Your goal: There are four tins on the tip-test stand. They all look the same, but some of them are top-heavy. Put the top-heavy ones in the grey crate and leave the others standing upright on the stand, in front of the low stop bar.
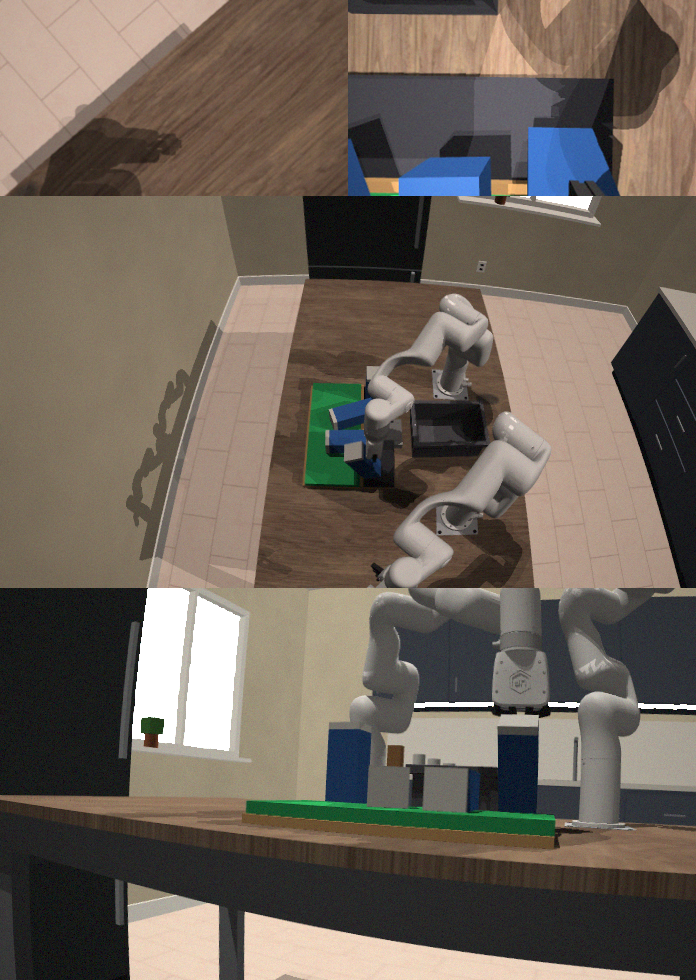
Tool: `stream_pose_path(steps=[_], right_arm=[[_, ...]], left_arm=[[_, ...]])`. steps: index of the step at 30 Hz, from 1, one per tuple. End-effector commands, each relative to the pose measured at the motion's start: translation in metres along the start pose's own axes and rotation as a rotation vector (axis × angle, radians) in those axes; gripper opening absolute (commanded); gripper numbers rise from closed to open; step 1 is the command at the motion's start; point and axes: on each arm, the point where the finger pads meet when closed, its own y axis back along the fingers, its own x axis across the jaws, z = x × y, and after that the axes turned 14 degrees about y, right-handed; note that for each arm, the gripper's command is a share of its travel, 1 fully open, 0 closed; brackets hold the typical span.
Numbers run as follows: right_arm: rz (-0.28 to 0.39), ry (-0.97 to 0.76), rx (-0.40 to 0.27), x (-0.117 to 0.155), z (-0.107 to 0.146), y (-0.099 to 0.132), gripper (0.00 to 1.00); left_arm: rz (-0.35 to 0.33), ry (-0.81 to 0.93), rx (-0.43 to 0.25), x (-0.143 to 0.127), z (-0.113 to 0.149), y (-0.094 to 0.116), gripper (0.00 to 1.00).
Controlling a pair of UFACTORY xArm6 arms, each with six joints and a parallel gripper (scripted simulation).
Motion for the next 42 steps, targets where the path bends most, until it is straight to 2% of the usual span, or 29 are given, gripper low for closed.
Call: stream_pose_path(steps=[1, 22, 26, 39, 42], right_arm=[[0.004, 0.0, -0.005, 0.001, 0.001, 0.003, 0.0], [0.004, 0.0, -0.005, 0.002, -0.007, 0.003, 0.0], [0.004, -0.001, -0.005, 0.004, -0.014, 0.003, 0.0], [0.004, -0.001, -0.005, 0.004, -0.014, 0.003, 0.0], [0.004, 0.0, -0.005, 0.006, -0.021, 0.003, 0.0]], left_arm=[[0.001, 0.0, 0.004, 0.0, -0.001, 0.002, 1.0], [0.001, 0.0, 0.004, 0.0, -0.001, 0.002, 1.0], [0.001, 0.0, 0.004, 0.0, -0.001, 0.002, 1.0], [0.001, 0.0, 0.004, 0.0, -0.001, 0.002, 1.0], [0.001, 0.0, 0.004, 0.0, -0.001, 0.002, 1.0]])
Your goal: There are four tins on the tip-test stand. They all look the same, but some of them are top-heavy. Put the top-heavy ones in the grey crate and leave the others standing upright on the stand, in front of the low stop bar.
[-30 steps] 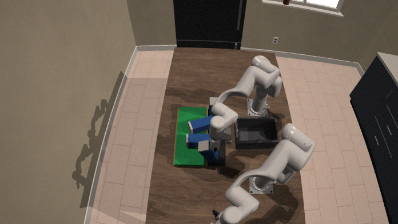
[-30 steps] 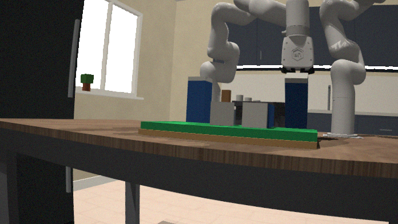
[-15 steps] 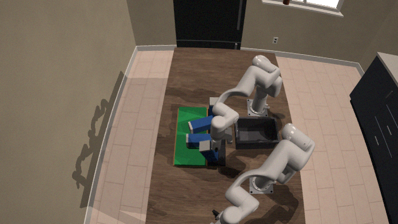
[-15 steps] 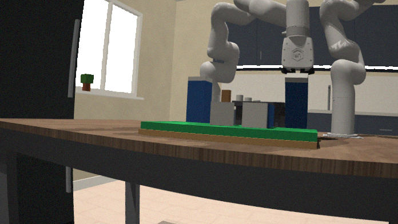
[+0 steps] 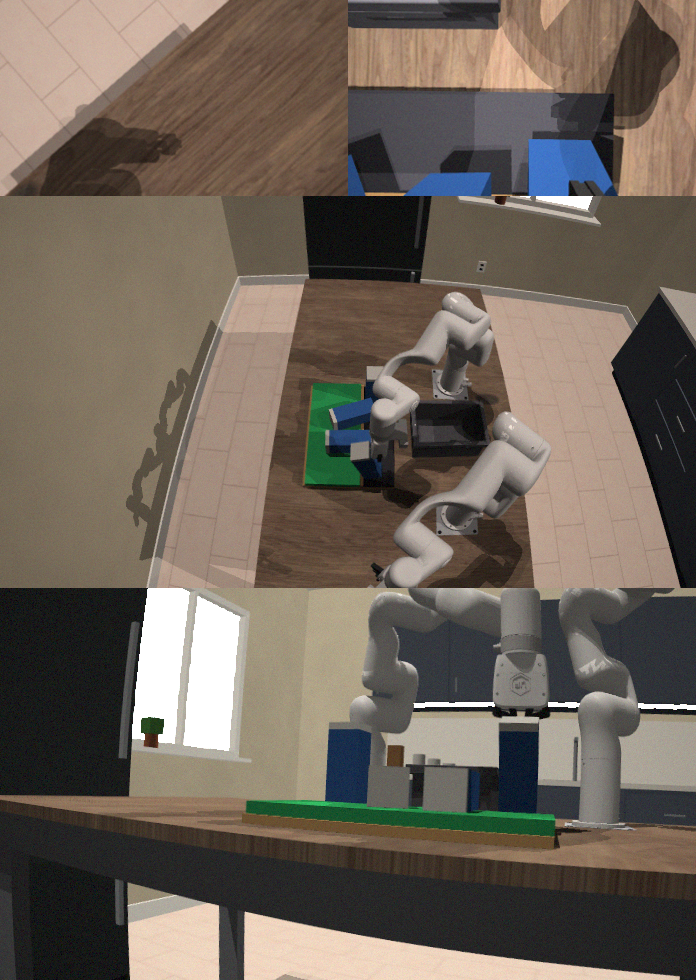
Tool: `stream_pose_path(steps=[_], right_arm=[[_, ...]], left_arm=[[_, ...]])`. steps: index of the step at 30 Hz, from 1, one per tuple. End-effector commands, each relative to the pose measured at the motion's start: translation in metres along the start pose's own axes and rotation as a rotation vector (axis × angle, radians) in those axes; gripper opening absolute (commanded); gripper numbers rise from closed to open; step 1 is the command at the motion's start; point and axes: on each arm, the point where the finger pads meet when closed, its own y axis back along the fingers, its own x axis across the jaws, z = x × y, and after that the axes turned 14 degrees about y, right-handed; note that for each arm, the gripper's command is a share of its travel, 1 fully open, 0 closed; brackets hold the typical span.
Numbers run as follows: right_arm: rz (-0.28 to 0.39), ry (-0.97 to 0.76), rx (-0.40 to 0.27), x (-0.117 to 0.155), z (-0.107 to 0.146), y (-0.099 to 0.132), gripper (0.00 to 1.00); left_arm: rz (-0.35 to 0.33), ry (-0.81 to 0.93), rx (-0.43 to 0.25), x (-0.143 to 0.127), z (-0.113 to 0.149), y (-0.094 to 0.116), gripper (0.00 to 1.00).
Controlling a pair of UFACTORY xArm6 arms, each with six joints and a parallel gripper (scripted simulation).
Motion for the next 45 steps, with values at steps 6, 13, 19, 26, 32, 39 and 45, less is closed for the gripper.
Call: stream_pose_path(steps=[6, 13, 19, 26, 32, 39, 45], right_arm=[[0.004, 0.001, -0.005, 0.003, -0.006, 0.003, 0.0], [0.004, 0.001, -0.005, 0.003, -0.006, 0.003, 0.0], [0.004, 0.001, -0.005, 0.005, -0.013, 0.003, 0.0], [0.004, 0.001, -0.005, 0.005, -0.013, 0.003, 0.0], [0.004, 0.0, -0.005, 0.005, -0.014, 0.003, 0.0], [0.004, 0.0, -0.005, 0.007, -0.021, 0.003, 0.0], [0.004, 0.0, -0.005, 0.007, -0.021, 0.003, 0.0]], left_arm=[[0.001, 0.0, 0.004, 0.0, -0.001, 0.002, 1.0], [0.001, 0.0, 0.004, 0.0, -0.001, 0.002, 1.0], [0.001, 0.0, 0.004, 0.0, -0.001, 0.002, 1.0], [0.001, 0.0, 0.004, 0.0, -0.001, 0.002, 1.0], [0.001, 0.0, 0.004, 0.0, -0.001, 0.002, 1.0], [0.001, 0.0, 0.004, 0.0, -0.001, 0.002, 1.0], [0.001, 0.0, 0.004, 0.0, -0.001, 0.002, 1.0]])
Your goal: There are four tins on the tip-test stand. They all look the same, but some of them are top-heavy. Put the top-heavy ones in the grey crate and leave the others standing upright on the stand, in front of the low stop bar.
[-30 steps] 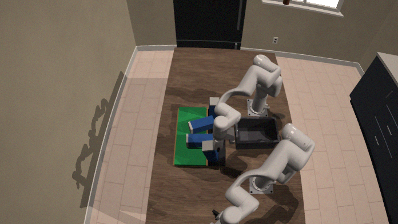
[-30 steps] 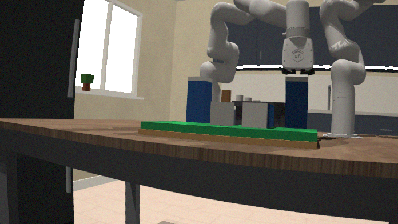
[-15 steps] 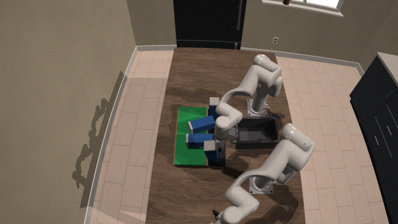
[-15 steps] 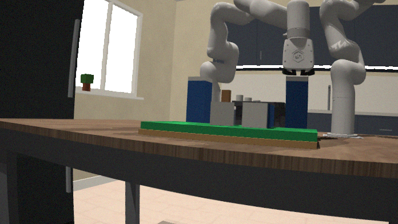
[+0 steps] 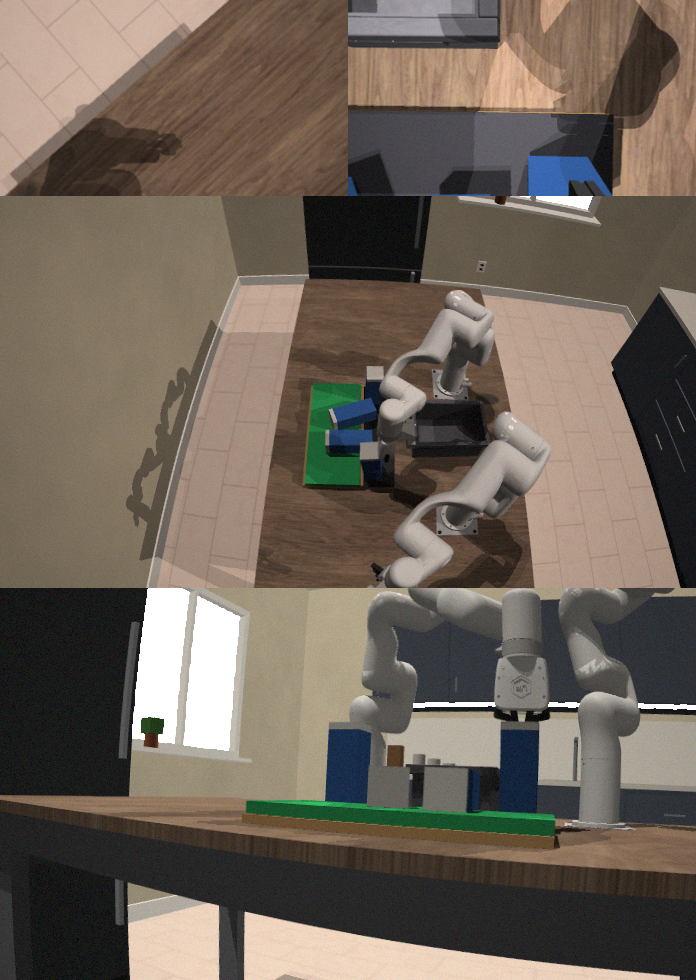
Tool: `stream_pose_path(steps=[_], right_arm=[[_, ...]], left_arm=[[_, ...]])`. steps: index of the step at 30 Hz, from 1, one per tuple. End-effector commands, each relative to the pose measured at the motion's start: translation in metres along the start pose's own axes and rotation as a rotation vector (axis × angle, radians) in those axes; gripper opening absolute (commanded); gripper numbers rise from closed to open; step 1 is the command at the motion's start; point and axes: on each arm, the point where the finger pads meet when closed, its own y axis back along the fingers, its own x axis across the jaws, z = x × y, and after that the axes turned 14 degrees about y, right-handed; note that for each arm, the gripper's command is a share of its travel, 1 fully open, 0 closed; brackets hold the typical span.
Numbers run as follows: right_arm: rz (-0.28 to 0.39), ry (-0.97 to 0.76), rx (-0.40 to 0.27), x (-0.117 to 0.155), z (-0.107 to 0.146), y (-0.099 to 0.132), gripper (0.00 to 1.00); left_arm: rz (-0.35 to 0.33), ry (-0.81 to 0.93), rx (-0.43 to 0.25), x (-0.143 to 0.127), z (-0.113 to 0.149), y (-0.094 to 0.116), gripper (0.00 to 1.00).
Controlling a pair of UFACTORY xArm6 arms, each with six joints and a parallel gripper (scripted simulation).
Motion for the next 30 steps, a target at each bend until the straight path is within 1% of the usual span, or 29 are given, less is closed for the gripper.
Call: stream_pose_path(steps=[1, 4, 7, 20, 24, 30], right_arm=[[0.004, 0.0, -0.005, 0.001, 0.001, 0.003, 0.0], [0.004, 0.001, -0.005, 0.001, 0.0, 0.004, 0.0], [0.004, 0.001, -0.005, 0.003, -0.007, 0.003, 0.0], [0.004, 0.001, -0.005, 0.003, -0.007, 0.003, 0.0], [0.004, 0.001, -0.005, 0.005, -0.014, 0.003, 0.0], [0.004, 0.001, -0.005, 0.005, -0.014, 0.003, 0.0]], left_arm=[[0.001, 0.0, 0.004, 0.0, -0.001, 0.002, 1.0], [0.001, 0.0, 0.004, 0.0, -0.001, 0.002, 1.0], [0.001, 0.0, 0.004, 0.0, -0.001, 0.002, 1.0], [0.001, 0.0, 0.004, 0.0, -0.001, 0.002, 1.0], [0.001, 0.0, 0.004, 0.0, -0.001, 0.002, 1.0], [0.001, 0.0, 0.004, 0.0, -0.001, 0.002, 1.0]])
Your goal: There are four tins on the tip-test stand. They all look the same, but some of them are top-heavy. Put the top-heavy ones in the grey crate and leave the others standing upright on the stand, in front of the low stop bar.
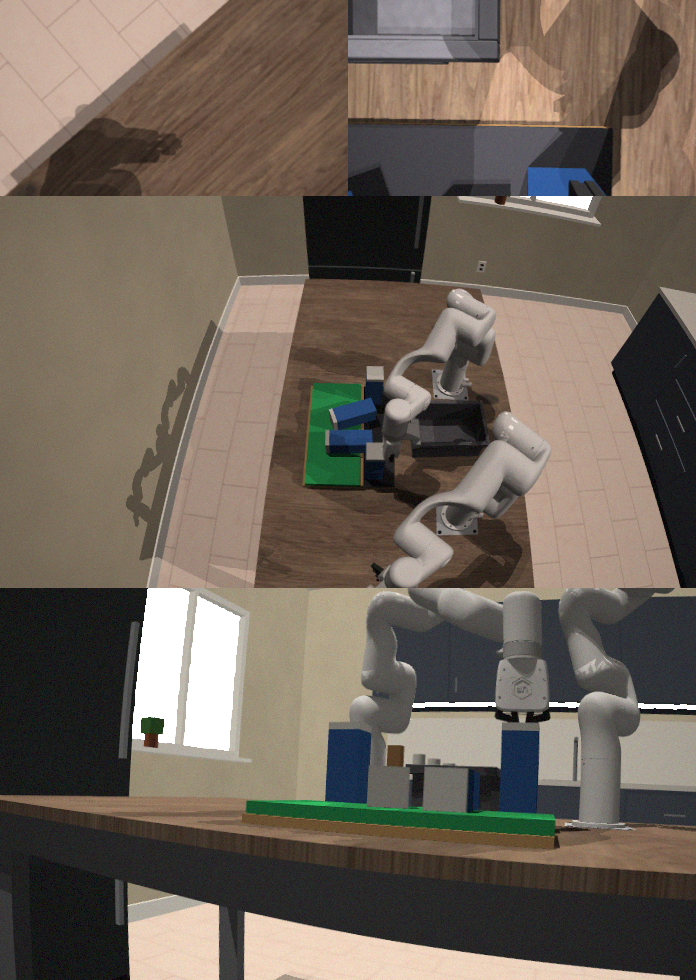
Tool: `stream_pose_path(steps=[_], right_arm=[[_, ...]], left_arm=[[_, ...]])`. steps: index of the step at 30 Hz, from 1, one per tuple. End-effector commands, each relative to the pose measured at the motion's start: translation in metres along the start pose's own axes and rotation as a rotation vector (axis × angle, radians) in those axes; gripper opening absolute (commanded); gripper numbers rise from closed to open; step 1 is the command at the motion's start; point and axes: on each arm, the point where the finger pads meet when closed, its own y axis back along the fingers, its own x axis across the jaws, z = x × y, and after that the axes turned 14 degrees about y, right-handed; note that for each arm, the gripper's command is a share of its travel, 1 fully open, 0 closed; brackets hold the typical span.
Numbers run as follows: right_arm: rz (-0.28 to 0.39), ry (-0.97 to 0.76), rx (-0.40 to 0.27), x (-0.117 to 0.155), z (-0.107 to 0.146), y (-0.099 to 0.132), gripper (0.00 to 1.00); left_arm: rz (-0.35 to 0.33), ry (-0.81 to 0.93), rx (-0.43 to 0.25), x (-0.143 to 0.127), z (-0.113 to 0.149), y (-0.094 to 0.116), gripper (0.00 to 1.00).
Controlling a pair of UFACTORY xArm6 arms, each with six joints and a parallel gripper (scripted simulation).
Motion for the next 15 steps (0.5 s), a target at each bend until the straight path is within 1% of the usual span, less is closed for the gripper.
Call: stream_pose_path(steps=[1, 7, 10, 15], right_arm=[[0.004, 0.0, -0.005, 0.001, 0.0009, 0.0024, 0.0], [0.004, 0.0, -0.005, 0.001, 0.0009, 0.0024, 0.0], [0.004, -0.001, -0.005, 0.0025, -0.006, 0.0024, 0.0], [0.004, -0.001, -0.005, 0.0027, -0.0069, 0.0024, 0.0]], left_arm=[[0.001, 0.0, 0.004, 0.0002, -0.0009, 0.0015, 1.0], [0.001, 0.0, 0.004, 0.0002, -0.0009, 0.0015, 1.0], [0.001, 0.0, 0.004, 0.0002, -0.0009, 0.0015, 1.0], [0.001, 0.0, 0.004, 0.0002, -0.0009, 0.0015, 1.0]])
